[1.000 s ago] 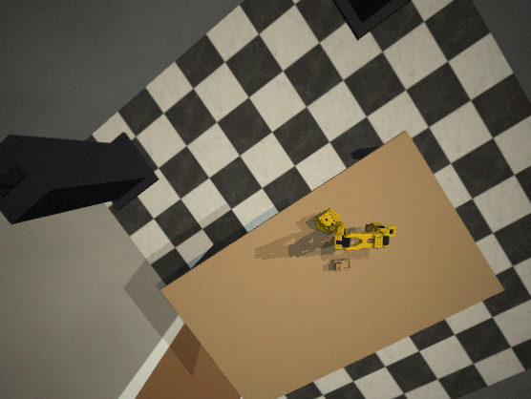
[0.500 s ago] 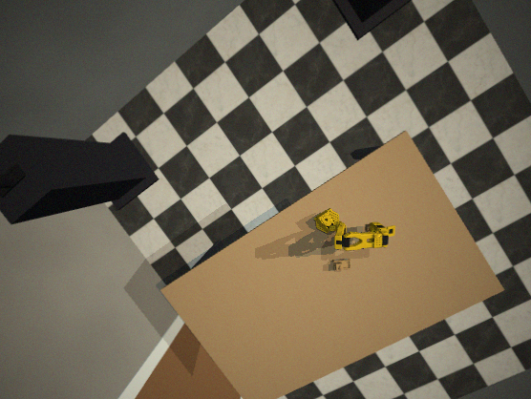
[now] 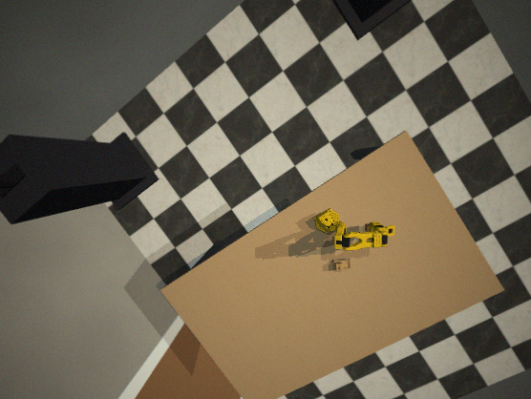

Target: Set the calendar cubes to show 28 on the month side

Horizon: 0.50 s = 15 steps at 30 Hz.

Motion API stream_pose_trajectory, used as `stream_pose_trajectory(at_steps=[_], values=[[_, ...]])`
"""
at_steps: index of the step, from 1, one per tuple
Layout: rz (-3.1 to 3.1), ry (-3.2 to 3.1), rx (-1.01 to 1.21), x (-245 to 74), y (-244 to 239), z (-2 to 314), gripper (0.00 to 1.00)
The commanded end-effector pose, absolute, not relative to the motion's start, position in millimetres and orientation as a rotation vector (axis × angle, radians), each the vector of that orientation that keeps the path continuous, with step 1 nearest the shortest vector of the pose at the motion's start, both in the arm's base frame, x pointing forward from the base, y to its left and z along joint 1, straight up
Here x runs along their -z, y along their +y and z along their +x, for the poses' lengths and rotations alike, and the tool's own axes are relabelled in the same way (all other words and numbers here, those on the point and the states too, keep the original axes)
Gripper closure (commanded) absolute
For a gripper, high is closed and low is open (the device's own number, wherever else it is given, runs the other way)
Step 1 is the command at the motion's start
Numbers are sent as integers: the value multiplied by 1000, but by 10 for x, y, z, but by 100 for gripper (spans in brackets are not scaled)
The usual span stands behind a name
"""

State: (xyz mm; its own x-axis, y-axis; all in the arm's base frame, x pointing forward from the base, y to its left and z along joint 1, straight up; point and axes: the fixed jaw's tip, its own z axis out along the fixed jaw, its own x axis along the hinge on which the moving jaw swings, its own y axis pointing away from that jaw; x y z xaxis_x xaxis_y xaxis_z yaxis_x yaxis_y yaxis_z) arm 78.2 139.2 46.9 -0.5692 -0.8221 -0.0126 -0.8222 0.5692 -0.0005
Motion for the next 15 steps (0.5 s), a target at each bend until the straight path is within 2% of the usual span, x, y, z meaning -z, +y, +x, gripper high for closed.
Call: stream_pose_trajectory(at_steps=[1,15], values=[[-1434,2744,-42,-503,1434,795,100],[-1434,2744,-42,-445,1436,796,100]])
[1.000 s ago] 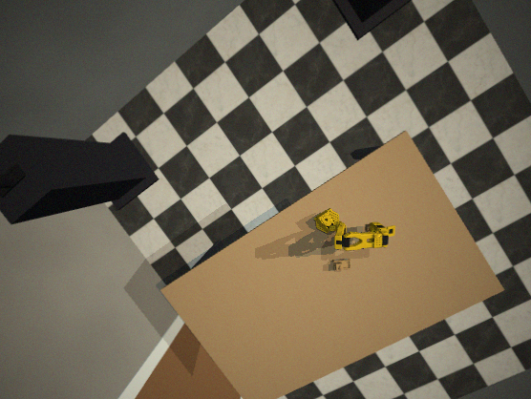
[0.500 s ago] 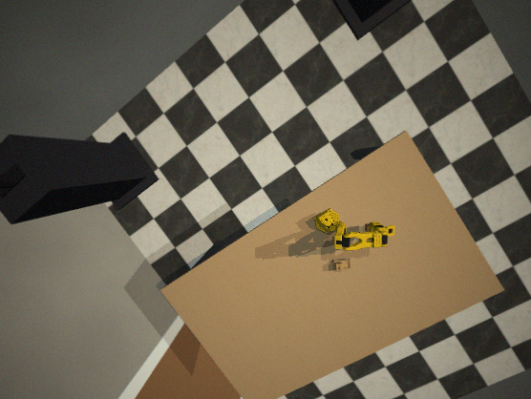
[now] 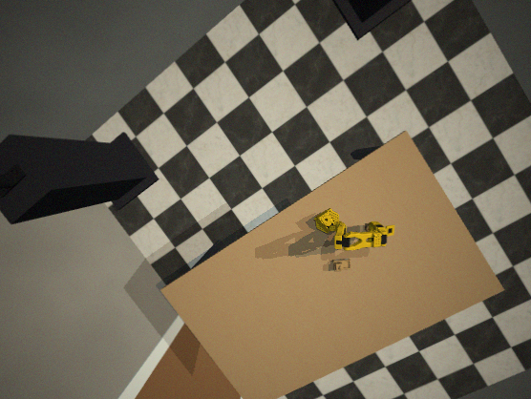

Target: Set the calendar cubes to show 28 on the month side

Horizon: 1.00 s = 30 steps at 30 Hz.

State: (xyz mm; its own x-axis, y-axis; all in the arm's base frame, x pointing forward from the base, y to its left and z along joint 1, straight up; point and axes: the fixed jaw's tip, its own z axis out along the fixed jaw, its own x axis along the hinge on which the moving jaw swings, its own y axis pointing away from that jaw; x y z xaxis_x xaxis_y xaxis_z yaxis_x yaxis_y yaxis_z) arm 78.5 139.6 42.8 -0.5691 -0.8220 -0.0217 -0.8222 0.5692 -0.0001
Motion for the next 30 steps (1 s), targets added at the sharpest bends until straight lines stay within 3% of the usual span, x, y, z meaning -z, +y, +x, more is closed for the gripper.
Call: stream_pose_trajectory(at_steps=[1,30], values=[[-1434,2744,-42,-444,1436,796,100],[-1434,2744,-42,-342,1440,798,100]])
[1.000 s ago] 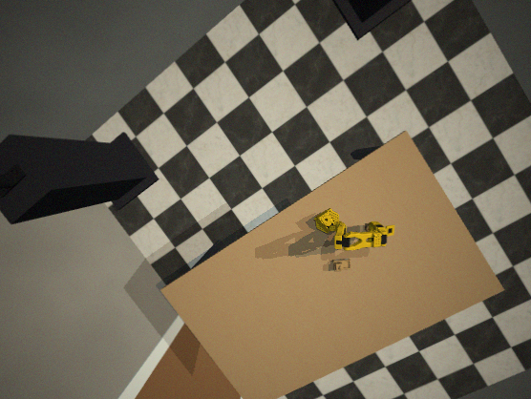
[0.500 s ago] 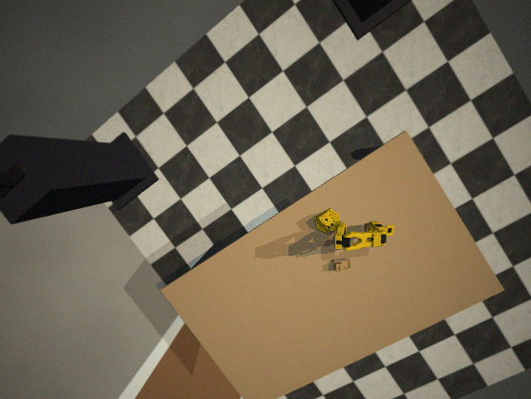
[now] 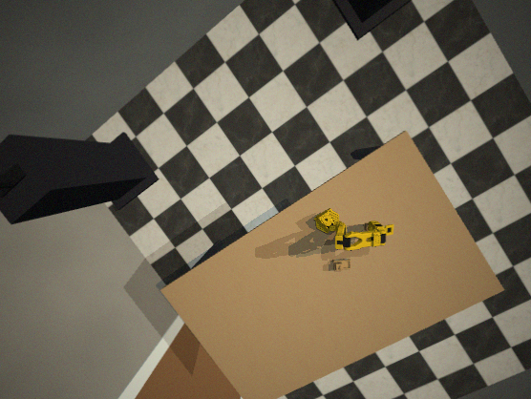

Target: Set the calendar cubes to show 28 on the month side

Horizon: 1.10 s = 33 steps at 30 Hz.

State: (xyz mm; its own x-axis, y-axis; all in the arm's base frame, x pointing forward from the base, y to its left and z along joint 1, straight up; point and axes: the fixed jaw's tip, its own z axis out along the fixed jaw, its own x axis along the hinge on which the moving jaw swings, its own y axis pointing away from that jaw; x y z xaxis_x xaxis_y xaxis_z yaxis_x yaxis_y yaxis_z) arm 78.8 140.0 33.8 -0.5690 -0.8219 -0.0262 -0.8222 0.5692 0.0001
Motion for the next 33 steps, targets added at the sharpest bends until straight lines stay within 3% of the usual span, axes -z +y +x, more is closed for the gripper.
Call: stream_pose_trajectory(at_steps=[1,33], values=[[-1434,2744,-42,-336,1440,799,100],[-1434,2744,-42,-230,1444,801,100]])
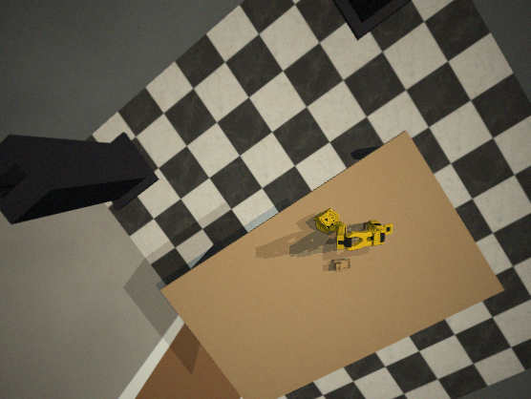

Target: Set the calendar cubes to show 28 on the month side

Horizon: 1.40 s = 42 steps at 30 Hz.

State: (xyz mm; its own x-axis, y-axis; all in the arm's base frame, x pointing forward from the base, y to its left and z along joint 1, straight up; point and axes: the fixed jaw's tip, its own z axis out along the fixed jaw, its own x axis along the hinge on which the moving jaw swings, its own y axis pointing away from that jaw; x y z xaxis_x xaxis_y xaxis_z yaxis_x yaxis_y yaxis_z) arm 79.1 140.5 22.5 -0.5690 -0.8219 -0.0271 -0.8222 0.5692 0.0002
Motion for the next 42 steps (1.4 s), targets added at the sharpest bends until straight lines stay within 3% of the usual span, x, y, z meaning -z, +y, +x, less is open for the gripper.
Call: stream_pose_trajectory(at_steps=[1,42], values=[[-1434,2744,-42,-222,1444,801,100],[-1434,2744,-42,-161,1446,802,100]])
